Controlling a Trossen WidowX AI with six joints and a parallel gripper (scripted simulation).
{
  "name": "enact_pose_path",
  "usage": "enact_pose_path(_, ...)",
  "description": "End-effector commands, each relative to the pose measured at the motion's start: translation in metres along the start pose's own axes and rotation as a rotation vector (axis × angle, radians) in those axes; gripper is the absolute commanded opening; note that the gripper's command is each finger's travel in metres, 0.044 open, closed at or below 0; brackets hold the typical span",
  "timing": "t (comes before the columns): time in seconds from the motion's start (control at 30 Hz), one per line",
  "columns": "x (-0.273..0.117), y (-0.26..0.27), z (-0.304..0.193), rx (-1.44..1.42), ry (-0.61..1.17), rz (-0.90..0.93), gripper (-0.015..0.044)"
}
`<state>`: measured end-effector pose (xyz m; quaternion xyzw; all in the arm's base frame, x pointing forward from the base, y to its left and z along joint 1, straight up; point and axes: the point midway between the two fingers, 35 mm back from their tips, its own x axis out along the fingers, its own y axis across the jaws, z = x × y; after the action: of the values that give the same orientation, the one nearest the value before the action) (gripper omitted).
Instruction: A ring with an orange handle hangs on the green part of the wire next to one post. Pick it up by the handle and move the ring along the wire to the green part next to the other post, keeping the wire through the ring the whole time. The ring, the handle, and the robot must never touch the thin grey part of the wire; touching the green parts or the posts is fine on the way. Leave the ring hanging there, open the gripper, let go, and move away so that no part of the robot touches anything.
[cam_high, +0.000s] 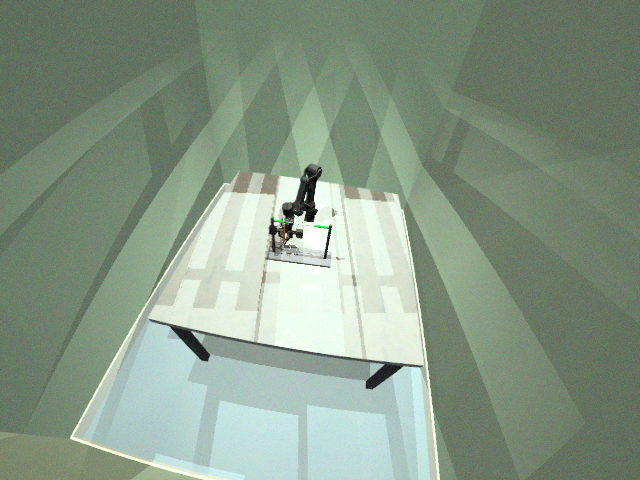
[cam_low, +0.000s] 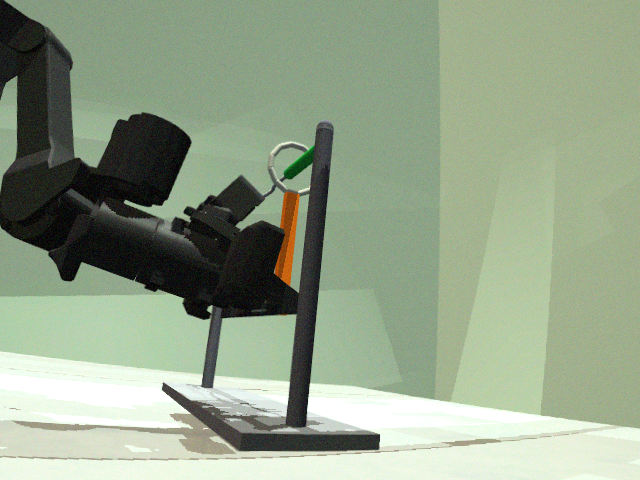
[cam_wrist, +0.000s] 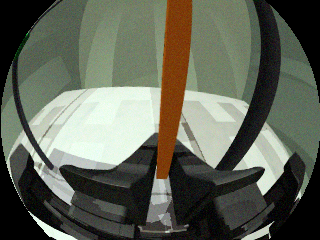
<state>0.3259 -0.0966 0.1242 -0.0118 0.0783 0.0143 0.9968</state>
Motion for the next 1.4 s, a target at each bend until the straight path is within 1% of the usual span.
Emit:
enact_pose_path(0.0, 0.0, 0.002, 0.001, -0.003, -0.001, 0.006, -0.015)
enact_pose_path(1.37, 0.001, 0.046, 0.002, 0.029, 0.006, -0.011, -0.015)
